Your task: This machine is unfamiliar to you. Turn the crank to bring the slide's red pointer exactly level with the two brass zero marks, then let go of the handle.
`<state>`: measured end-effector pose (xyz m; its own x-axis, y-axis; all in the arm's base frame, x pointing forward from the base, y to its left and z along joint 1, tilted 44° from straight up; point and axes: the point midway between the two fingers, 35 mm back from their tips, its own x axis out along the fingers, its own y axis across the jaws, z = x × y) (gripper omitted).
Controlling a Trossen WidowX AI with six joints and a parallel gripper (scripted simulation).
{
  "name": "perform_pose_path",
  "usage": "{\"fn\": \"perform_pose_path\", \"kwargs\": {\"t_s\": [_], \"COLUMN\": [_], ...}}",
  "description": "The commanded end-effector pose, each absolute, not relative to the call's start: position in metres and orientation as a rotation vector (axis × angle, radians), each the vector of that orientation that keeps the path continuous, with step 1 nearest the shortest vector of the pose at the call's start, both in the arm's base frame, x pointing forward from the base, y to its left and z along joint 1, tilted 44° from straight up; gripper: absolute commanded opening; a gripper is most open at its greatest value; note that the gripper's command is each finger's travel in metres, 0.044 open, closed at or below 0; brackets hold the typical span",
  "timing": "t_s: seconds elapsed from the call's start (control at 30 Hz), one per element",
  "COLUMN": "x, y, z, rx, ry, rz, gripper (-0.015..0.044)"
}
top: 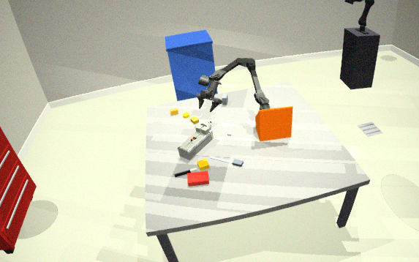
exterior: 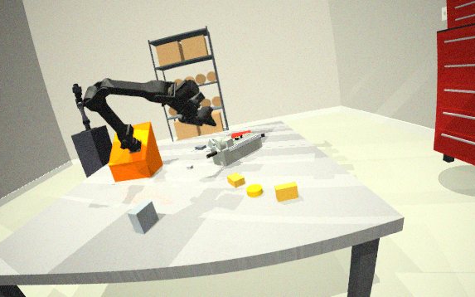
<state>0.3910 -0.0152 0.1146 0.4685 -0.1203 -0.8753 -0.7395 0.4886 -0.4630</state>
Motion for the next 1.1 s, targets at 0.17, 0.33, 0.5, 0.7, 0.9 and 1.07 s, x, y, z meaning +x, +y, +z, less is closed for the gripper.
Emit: {"fn": "perform_pose_path", "kwargs": {"t_s": [0.17,0.33,0.5,0.7,0.9,1.07], "x": [0.393,0.392,0.390,0.390,0.391,0.391], "y": [-0.042,-0.066,-0.078,-0.081,-0.088,-0.094], "z": [0.092,0.067,0.055,0.052,0.045,0.039], "rx": [-1.021,-1.022,-1.024,-1.024,-1.024,-1.024], "ry": [1.024,1.024,1.024,1.024,1.025,1.025], "rz": [0.484,0.483,0.482,0.482,0.482,0.482], "gripper": [0.0440,0.0440,0.0440,0.0440,0.0440,0.0440]}}
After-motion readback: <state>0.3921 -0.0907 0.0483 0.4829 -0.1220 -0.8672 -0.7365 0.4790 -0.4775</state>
